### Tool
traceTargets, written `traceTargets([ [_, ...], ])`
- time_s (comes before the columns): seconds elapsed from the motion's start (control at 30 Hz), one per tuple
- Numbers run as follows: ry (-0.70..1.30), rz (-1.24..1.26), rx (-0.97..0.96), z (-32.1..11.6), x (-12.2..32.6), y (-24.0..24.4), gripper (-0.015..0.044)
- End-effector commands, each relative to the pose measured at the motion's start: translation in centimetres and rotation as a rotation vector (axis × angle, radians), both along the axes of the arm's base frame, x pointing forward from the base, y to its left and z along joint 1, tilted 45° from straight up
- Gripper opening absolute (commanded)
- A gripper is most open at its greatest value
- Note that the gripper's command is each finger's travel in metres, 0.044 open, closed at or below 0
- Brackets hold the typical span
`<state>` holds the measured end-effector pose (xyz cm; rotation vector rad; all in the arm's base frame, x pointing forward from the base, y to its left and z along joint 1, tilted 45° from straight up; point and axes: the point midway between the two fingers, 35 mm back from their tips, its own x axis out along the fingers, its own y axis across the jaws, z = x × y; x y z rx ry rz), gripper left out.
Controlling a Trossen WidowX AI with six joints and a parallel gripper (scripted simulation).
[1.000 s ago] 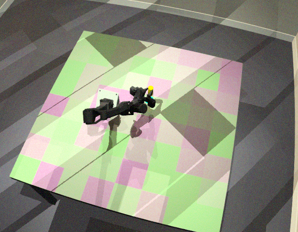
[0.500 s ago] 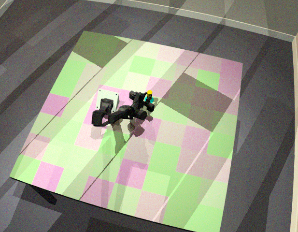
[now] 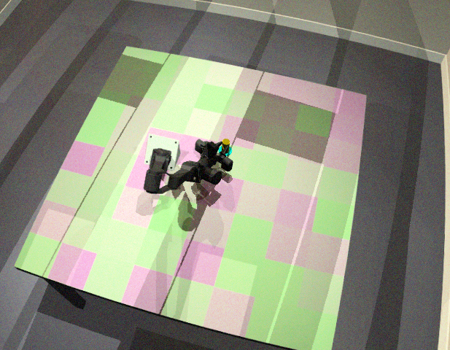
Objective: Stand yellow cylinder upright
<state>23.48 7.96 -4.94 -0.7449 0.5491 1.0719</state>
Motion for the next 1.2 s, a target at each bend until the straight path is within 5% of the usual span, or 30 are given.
traceTargets([
  [0.0,-0.006,0.007,0.003,0.0,0.0,0.0,0.0131],
  [0.33,-0.006,0.007,0.003,0.0,0.0,0.0,0.0394],
  [1.17,0.016,0.006,0.003,6.2,0.2,6.7,0.0400],
])
